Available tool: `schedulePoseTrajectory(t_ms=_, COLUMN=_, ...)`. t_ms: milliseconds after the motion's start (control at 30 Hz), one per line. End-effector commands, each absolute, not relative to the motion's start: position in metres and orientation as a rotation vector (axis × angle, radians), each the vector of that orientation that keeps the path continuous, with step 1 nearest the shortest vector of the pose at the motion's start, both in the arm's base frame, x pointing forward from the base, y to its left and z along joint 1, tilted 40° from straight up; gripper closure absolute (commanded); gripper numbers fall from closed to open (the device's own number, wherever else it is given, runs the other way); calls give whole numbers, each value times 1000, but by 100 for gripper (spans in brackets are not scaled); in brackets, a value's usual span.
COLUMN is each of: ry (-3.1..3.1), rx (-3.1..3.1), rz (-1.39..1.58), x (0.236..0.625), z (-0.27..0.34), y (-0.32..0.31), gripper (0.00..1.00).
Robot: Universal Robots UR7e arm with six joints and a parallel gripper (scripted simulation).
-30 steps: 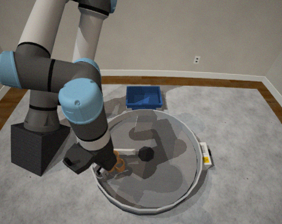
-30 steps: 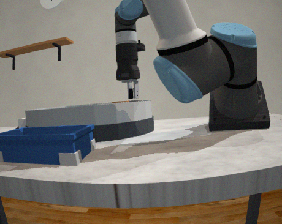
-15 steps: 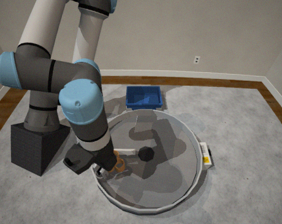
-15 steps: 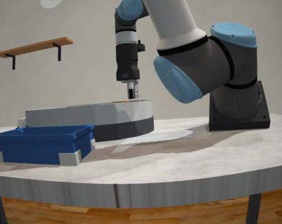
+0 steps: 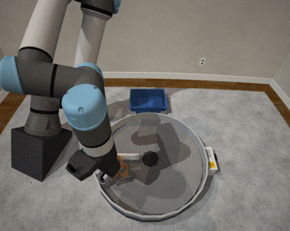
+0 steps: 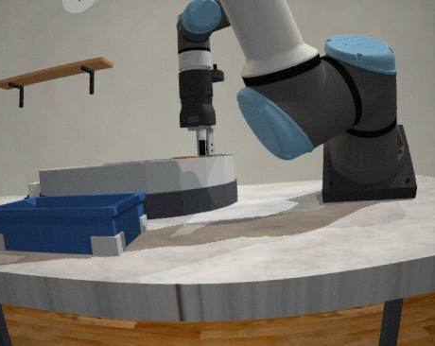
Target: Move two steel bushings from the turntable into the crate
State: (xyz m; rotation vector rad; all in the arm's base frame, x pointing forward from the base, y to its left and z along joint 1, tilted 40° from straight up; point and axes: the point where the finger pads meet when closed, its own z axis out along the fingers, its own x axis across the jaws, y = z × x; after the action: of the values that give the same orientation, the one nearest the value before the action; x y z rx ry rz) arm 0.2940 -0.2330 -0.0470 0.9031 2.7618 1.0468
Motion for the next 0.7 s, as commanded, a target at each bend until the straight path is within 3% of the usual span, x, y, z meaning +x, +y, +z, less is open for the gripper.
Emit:
schedulePoseTrajectory(t_ms=0, ry=2761, rx=903, rz=1045, x=295, z=-49, y=-232, gripper=55)
schedulePoseTrajectory(t_ms=667, ry=2761, rx=903, rz=1045, x=297, z=-57, y=-226, gripper=55)
